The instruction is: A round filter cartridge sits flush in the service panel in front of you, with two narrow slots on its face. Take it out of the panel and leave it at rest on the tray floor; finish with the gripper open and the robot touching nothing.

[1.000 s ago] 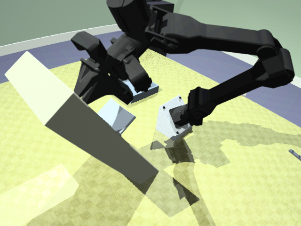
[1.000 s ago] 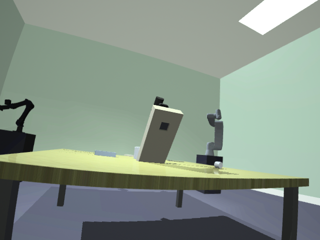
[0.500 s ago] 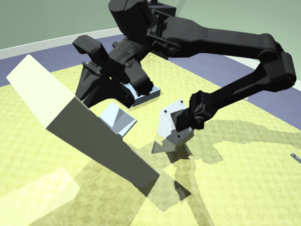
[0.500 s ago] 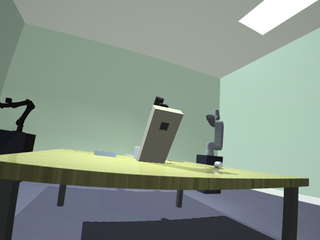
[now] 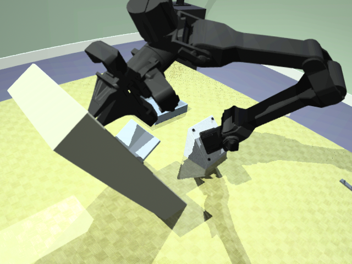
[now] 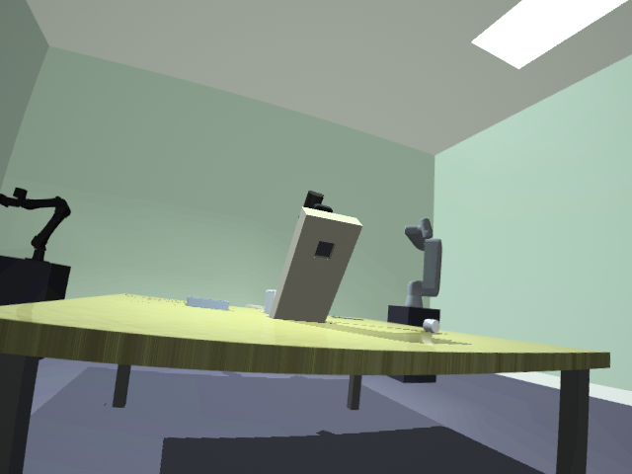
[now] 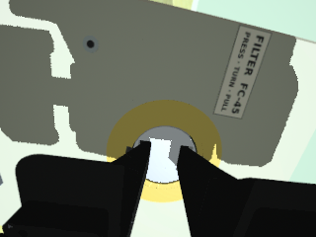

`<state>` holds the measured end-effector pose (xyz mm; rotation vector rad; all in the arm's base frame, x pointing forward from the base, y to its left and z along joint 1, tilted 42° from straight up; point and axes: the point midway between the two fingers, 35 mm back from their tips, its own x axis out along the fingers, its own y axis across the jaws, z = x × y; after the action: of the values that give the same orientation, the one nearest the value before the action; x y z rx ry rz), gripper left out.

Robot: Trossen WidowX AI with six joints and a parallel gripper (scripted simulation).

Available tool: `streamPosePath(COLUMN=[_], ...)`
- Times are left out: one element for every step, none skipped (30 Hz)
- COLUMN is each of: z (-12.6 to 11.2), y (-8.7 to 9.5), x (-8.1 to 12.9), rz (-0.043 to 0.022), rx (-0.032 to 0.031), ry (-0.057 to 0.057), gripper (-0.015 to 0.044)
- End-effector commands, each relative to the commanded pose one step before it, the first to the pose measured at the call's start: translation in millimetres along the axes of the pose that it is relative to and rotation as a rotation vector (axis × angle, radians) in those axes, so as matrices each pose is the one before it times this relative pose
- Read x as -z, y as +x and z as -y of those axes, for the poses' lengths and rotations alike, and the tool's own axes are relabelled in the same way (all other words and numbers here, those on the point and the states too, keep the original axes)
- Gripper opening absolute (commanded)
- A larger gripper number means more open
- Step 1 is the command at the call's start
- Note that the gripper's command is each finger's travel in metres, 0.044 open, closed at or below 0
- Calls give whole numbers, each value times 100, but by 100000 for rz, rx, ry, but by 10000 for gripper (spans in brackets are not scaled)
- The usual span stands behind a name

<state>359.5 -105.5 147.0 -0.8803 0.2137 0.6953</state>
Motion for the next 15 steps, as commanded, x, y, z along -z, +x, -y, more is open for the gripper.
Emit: streamPosePath(z=[0,0,0,0,0,0,0,0,0,0,-12,8,10,8,5], y=[1074,0,0,0,0,0,0,0,0,0,-1150,-230,-385,-447,-478], x=[87,0,0,0,0,0,0,0,0,0,-56,53,81,83,75], rz=[-1030,0,0,0,0,0,0,0,0,0,983,-133,-205,-212,-196], rx=[-1265,0,0,0,0,0,0,0,0,0,1211,-152,-241,-258,-250], ry=[-2082,0,0,0,0,0,0,0,0,0,2099,-96,-154,-167,-166], gripper=[0,0,0,0,0,0,0,0,0,0,0,0,0,0,0])
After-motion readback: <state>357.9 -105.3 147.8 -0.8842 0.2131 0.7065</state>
